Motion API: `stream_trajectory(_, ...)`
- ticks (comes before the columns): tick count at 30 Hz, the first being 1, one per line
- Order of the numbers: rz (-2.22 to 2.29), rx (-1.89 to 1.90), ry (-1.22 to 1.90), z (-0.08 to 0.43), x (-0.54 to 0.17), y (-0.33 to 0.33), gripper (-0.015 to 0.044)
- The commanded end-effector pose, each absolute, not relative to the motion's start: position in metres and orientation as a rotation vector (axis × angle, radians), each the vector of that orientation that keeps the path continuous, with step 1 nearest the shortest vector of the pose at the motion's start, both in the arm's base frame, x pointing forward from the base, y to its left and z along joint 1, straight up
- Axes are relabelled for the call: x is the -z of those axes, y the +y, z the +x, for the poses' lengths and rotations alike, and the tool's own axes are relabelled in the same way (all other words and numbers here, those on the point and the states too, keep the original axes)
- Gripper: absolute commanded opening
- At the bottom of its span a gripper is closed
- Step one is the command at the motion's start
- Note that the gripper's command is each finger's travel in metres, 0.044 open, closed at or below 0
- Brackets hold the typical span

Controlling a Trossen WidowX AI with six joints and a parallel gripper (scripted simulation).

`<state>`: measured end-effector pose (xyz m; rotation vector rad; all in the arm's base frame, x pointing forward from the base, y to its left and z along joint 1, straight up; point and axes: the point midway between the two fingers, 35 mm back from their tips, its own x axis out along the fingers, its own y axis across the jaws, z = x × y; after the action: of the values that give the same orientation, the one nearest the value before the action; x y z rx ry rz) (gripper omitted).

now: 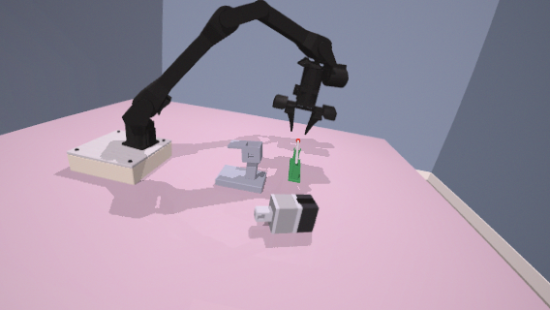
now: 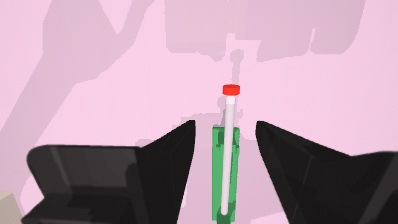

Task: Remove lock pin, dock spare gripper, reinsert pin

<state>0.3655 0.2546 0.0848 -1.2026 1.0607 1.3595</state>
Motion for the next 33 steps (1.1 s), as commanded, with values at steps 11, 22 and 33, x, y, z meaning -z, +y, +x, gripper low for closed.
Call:
stream_trajectory(11, -1.214, -1.342, 1.049, 0.372, -0.12, 0.223, 0.0226)
stream_trajectory(22, -1.226, -1.323, 1.039, 0.375, -0.144, 0.191, 0.018)
stream_trajectory(33, -1.226, -1.323, 1.039, 0.377, -0.08, 0.191, 0.018)
